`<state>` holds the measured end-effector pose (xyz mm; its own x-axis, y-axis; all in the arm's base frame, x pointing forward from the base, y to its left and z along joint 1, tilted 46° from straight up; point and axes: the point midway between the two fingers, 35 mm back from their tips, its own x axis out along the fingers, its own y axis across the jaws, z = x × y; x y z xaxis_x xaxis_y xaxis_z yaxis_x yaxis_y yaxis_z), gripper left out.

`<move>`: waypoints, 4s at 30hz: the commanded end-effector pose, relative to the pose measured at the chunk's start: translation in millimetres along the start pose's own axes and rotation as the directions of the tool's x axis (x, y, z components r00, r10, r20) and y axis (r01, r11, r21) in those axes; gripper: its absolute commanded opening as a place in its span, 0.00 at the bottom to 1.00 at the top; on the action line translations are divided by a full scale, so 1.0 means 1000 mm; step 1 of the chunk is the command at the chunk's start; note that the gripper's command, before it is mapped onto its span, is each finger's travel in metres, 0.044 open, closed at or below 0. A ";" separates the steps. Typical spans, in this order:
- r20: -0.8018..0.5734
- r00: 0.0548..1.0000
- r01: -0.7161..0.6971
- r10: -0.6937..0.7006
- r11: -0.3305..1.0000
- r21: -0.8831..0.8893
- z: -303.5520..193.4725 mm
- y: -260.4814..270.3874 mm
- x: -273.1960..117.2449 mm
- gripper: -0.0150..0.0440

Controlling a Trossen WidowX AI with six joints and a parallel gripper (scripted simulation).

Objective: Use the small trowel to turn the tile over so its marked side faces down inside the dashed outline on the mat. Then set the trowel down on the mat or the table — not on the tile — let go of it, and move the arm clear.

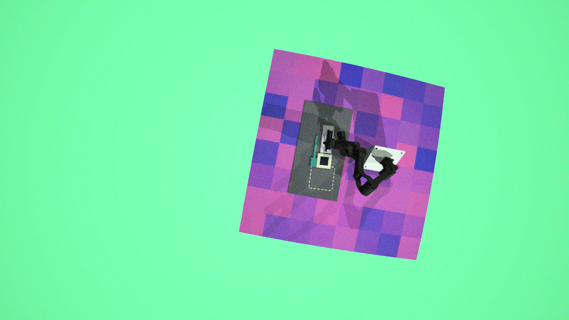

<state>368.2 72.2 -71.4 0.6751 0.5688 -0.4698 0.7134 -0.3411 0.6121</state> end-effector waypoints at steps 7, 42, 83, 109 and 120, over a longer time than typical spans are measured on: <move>-0.011 1.000 -0.008 0.008 1.000 -0.007 -0.020 0.004 -0.002 0.25; -0.078 0.997 -0.005 0.011 0.997 0.071 -0.033 0.037 -0.030 0.25; -0.079 0.997 -0.005 0.010 0.997 0.073 -0.093 0.048 -0.039 0.25; -0.078 0.997 -0.005 0.011 0.998 0.070 -0.030 0.066 -0.055 0.25; -0.078 0.997 -0.005 0.011 0.998 0.070 -0.030 0.066 -0.055 0.25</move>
<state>370.7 43.4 12.2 0.6596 0.6250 -0.4175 0.7288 -0.3957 0.5588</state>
